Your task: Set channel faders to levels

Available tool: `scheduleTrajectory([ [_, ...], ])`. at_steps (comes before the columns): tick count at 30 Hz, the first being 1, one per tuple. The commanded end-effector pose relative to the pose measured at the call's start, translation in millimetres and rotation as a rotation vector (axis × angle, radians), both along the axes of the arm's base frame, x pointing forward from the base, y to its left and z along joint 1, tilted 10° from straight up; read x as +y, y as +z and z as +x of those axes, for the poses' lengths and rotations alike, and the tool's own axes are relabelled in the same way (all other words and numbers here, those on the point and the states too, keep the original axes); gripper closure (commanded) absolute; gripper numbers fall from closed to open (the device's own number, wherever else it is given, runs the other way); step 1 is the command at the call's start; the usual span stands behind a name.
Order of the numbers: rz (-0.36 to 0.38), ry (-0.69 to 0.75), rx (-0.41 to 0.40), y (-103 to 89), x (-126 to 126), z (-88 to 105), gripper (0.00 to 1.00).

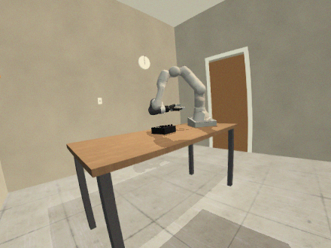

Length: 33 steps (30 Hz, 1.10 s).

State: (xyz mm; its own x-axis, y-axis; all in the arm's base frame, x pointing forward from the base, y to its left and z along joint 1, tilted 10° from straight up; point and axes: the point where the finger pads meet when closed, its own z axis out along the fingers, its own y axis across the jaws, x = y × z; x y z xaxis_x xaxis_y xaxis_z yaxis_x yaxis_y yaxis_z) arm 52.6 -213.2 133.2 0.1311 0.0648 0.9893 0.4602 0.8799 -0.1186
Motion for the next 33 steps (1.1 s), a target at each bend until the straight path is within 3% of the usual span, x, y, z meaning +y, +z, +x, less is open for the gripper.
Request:
scheduleTrajectory([
  [1,-0.01,0.003,-0.129,-15.1,9,22.9,0.0],
  [3,-0.026,0.013,-0.319,-33.9,25,61.3,0.0],
  [4,-0.026,0.013,-0.319,-33.9,25,61.3,0.0],
  [5,-0.034,0.022,-0.419,-43.7,34,88.9,0.0],
  [7,-0.035,0.023,-0.441,-43.7,34,88.9,0.0],
  [8,-0.045,0.038,-0.567,-51.9,46,121.8,0.0],
  [10,-0.046,0.038,-0.575,-51.9,46,121.8,0.0],
  [11,-0.057,0.058,-0.7,-57.4,58,158.9,0.0],
  [14,-0.057,0.059,-0.719,-57.4,58,158.9,0.0],
  [15,-0.069,0.084,-0.857,-59.0,71,198.8,0.0],
  [17,-0.069,0.085,-0.866,-59.0,71,198.8,0.0],
  [18,-0.082,0.111,-0.973,-55.3,84,235.2,0.0],
  [19,-0.082,0.115,-1.013,-56.2,85,239.6,0.0],
  [21,-0.082,0.115,-1.013,-56.2,85,239.6,0.0],
  [22,-0.096,0.147,-1.138,-49.3,100,279.3,0.0],
  [25,-0.095,0.15,-1.155,-49.3,100,279.3,0.0],
  [26,-0.109,0.186,-1.287,-38.9,114,316.1,0.0],
  [30,-0.109,0.186,-1.287,-38.9,114,316.1,0.0],
  [31,-0.124,0.222,-1.406,-26.1,127,348.5,0.0],
  [33,-0.124,0.222,-1.406,-26.1,127,348.5,0.0],
])
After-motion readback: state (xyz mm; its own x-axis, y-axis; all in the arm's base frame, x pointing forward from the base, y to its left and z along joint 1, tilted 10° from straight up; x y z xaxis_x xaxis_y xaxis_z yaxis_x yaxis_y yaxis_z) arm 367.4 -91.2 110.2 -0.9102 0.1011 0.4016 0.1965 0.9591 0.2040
